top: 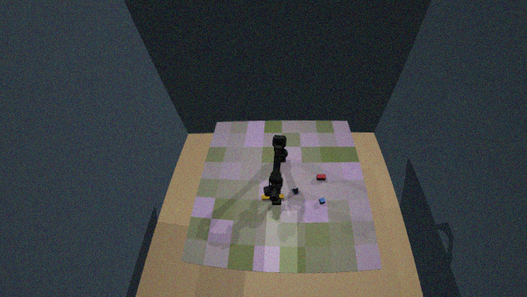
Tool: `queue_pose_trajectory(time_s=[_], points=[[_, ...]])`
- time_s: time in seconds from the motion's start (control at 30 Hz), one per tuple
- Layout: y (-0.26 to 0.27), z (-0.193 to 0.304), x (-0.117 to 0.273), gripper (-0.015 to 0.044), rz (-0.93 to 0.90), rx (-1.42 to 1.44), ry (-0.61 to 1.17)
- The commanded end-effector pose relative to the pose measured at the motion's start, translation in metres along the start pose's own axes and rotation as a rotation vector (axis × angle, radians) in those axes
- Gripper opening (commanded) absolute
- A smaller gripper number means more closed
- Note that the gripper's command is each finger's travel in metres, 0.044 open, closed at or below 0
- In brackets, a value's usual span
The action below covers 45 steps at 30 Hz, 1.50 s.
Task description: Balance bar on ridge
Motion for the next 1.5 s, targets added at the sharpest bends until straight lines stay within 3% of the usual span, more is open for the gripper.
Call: queue_pose_trajectory(time_s=[0.0,0.53,0.73,1.0,1.13,1.47], points=[[-0.002,0.000,-0.007,0.0315,0.007,0.006,-0.001],[-0.002,0.000,-0.010,0.0315,0.007,0.006,-0.001],[-0.002,0.000,-0.009,0.0157,0.006,0.000,0.002],[-0.002,0.000,-0.009,0.0104,0.006,0.000,0.002],[0.000,0.000,-0.003,0.0000,0.006,0.000,0.001],[0.003,-0.001,0.022,0.0000,0.006,0.002,0.001]])
Point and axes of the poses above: the point midway between the two fingers, 35 mm back from their tips, its own x axis back along the fingers, its own y axis across the jaws, z = x × y, the point moved 2 cm from there along x, back along the fingers, and after that the axes turned 8 degrees about x, right-handed, at the moved point
